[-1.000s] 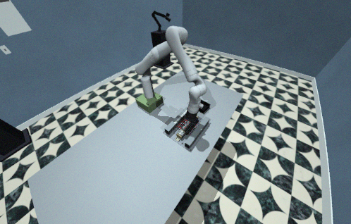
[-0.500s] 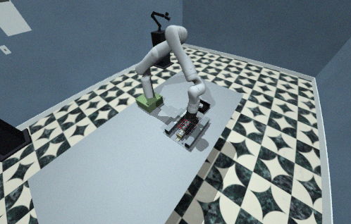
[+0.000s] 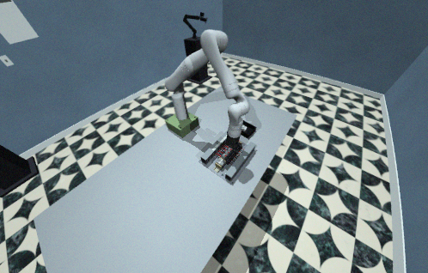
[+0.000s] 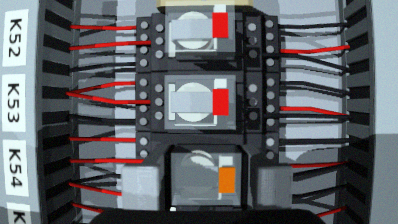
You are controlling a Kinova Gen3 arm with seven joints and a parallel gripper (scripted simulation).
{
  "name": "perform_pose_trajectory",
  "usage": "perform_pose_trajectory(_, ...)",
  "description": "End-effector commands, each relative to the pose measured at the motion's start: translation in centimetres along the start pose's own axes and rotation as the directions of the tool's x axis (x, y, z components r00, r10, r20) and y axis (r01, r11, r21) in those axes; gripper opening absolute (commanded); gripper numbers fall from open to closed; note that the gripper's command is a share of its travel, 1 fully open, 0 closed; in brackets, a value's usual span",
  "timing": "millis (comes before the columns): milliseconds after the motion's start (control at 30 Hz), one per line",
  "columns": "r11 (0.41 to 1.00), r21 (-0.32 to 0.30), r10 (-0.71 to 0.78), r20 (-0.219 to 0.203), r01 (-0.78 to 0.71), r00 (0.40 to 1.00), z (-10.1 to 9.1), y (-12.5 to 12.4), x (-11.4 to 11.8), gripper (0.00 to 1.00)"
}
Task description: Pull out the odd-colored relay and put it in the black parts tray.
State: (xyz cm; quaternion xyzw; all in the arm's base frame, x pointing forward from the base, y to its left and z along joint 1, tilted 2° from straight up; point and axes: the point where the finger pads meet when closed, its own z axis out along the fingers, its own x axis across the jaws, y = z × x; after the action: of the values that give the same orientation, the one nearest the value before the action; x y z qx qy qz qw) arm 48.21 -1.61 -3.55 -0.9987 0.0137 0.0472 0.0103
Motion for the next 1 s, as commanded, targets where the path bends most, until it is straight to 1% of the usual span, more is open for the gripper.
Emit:
perform_pose_trajectory(0, 1.0, 0.0, 0.0, -0.009, 0.0, 1.0, -0.11, 0.0, 0.04, 0.0)
perform_pose_trajectory(267, 1.0, 0.0, 0.0, -0.016, 0.0, 1.0, -0.11, 0.0, 0.02, 0.0)
perform_pose_trajectory(600, 1.0, 0.0, 0.0, -0.037, 0.0, 0.999, -0.12, 0.0, -0.04, 0.0)
perform_pose_trajectory(833, 1.0, 0.0, 0.0, -0.042, 0.0, 0.999, -0.12, 0.0, -0.06, 0.0)
perform_pose_trajectory(967, 1.0, 0.0, 0.0, -0.052, 0.0, 0.999, -0.13, 0.0, -0.08, 0.0)
